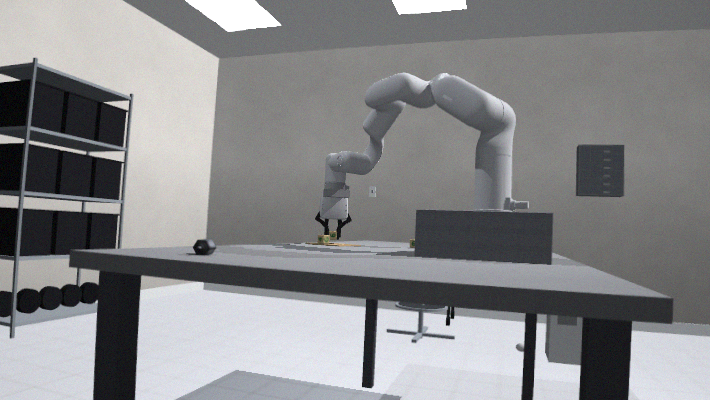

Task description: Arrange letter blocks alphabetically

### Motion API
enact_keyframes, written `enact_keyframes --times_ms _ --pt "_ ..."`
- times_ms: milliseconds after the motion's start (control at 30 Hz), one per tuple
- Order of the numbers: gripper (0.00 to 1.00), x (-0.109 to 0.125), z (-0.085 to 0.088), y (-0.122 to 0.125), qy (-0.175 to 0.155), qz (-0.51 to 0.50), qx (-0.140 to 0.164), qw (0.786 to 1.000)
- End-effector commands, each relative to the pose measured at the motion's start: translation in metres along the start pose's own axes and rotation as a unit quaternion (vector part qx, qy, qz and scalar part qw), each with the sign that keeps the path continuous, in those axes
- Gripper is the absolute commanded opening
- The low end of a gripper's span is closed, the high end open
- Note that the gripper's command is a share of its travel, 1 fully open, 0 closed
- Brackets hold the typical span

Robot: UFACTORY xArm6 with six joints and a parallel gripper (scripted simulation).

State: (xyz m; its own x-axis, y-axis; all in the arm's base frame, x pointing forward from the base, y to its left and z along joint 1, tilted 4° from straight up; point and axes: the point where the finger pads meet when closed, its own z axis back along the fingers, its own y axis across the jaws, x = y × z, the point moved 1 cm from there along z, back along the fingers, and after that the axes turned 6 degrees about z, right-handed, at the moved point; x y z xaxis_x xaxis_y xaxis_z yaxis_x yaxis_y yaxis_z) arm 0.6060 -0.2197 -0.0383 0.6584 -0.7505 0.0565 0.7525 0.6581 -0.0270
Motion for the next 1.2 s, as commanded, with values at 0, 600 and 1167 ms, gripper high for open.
enact_keyframes --times_ms 0,600,1167 --pt "0.28 0.002 0.019 0.001 -0.003 0.000 0.002 1.000" --pt "0.28 0.002 0.088 0.001 -0.003 0.000 0.002 1.000" --pt "0.28 0.000 0.088 -0.017 -0.003 0.136 0.001 0.991"
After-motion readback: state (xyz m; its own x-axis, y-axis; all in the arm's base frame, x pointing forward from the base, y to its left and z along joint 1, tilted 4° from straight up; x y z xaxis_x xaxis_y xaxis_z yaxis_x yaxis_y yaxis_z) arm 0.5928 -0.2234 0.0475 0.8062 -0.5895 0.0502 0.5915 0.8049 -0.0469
